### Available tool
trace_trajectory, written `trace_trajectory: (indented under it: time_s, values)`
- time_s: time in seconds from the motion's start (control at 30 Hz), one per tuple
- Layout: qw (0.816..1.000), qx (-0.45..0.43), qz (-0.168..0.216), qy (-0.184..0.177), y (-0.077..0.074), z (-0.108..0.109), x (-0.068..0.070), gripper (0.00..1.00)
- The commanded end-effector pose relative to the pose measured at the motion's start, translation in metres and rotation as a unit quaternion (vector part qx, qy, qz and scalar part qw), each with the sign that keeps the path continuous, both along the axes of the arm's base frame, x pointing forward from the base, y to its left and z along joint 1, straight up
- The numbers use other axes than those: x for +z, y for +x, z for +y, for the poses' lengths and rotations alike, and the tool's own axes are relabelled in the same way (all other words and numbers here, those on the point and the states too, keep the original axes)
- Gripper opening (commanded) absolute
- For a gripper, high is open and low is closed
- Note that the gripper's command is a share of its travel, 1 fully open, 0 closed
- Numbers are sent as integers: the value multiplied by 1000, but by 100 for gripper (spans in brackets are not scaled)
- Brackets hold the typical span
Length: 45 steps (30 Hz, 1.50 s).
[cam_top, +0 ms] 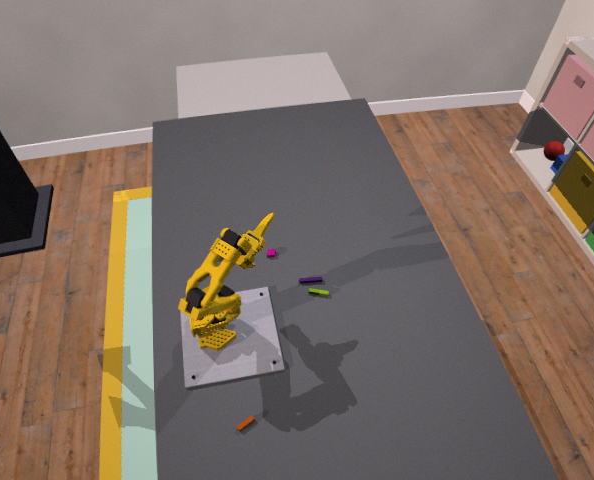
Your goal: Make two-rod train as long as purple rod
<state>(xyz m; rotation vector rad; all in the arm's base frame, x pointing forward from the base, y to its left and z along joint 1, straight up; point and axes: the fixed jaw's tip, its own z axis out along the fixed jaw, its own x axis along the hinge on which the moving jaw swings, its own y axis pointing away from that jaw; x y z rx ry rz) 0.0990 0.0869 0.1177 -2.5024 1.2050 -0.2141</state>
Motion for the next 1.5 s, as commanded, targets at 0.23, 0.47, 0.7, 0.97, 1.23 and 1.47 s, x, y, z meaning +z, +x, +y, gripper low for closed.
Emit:
trace_trajectory:
  time_s: [0.23, 0.47, 0.7, 0.97, 1.23, 1.47]
  values:
    - [992, 129, -4, 8, -25, 26, 2, 100]
    - [984, 180, -3, 8, -37, 33, 2, 100]
    - [982, 187, -3, 8, -39, 34, 2, 100]
    - [982, 188, -5, 11, -38, 35, 3, 100]
    - [982, 188, -5, 11, -38, 35, 3, 100]
    - [982, 187, -5, 11, -38, 34, 3, 100]
